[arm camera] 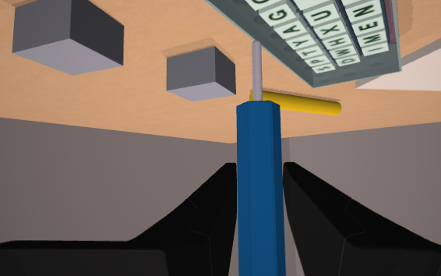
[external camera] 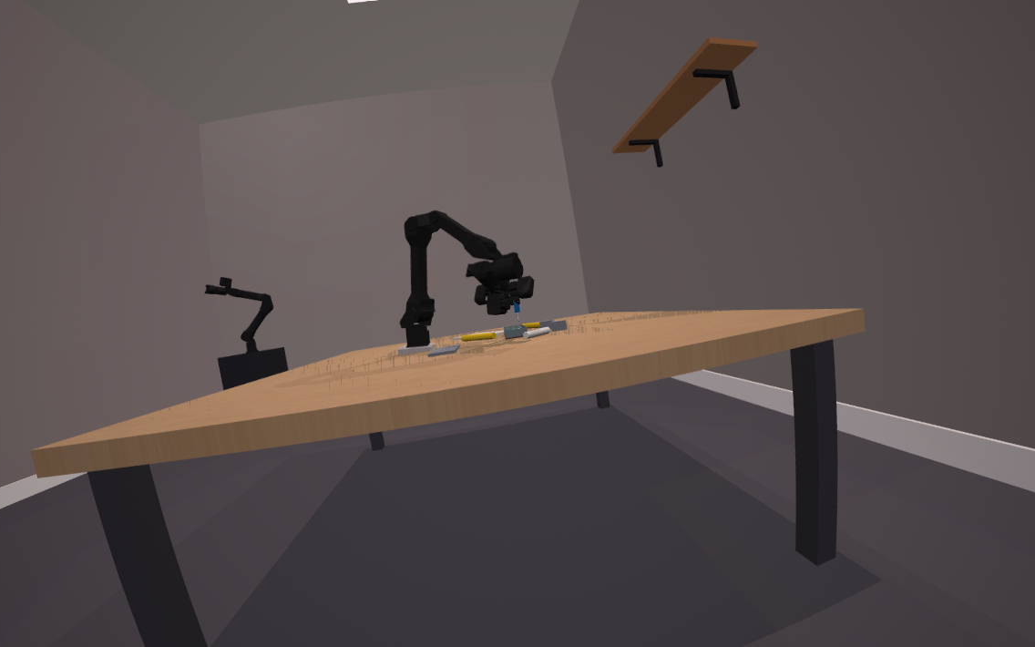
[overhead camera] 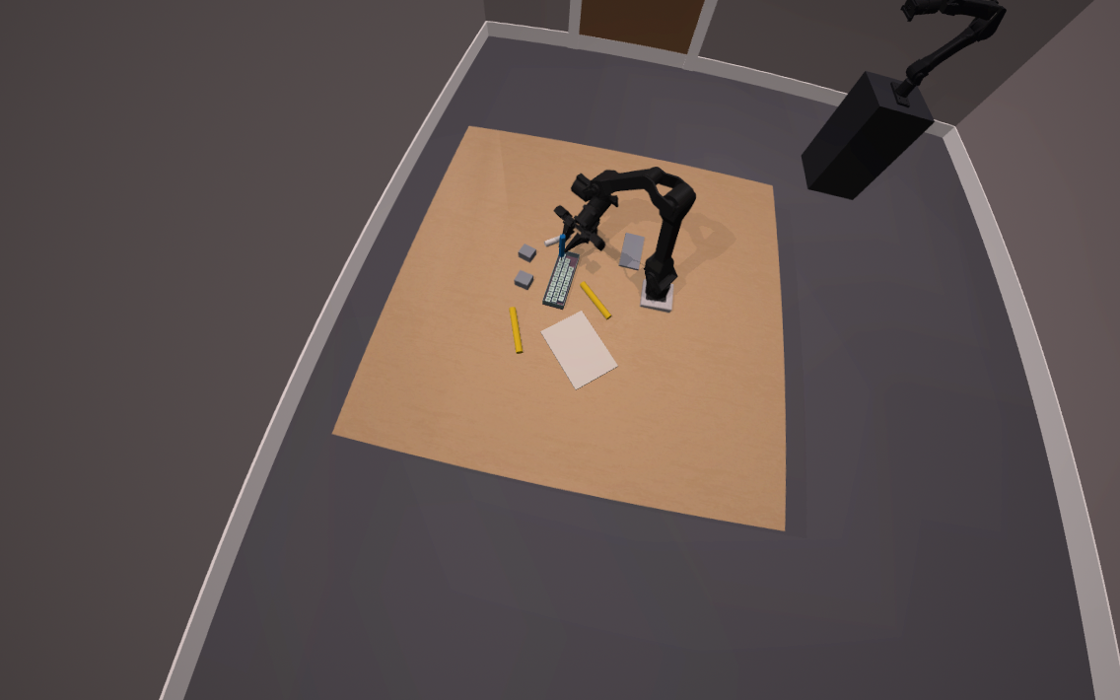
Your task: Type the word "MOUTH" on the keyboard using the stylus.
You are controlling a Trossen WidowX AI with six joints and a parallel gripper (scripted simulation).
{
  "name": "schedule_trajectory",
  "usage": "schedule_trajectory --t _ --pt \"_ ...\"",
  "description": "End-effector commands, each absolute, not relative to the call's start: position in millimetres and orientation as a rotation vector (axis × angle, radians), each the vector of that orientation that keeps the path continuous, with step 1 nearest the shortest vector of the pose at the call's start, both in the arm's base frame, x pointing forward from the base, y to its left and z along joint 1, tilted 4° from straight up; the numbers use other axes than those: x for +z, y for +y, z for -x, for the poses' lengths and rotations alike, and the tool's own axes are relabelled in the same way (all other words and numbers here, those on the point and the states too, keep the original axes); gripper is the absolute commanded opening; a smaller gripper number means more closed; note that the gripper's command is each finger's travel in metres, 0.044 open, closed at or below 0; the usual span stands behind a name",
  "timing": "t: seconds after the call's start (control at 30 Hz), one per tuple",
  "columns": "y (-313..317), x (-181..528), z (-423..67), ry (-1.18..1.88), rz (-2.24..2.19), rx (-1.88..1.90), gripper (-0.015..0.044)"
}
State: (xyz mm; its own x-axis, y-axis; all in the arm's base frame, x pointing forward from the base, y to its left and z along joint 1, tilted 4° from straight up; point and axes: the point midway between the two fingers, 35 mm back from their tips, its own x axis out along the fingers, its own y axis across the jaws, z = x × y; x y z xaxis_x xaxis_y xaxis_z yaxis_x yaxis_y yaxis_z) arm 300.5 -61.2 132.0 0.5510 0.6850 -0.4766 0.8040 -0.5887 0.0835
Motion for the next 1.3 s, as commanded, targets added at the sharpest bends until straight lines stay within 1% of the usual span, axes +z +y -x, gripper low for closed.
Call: schedule_trajectory --t 0.0,0.3,0.8,0.9,1.27 --pt "-44 134 -298 1.229 -2.493 -0.576 0.0000" --pt "-10 136 -290 1.231 -2.500 -0.558 0.0000" --pt "-9 116 -291 1.231 -2.500 -0.558 0.0000" --pt "-9 114 -292 1.231 -2.500 -0.558 0.0079" --pt "-10 110 -292 1.231 -2.500 -0.558 0.0081"
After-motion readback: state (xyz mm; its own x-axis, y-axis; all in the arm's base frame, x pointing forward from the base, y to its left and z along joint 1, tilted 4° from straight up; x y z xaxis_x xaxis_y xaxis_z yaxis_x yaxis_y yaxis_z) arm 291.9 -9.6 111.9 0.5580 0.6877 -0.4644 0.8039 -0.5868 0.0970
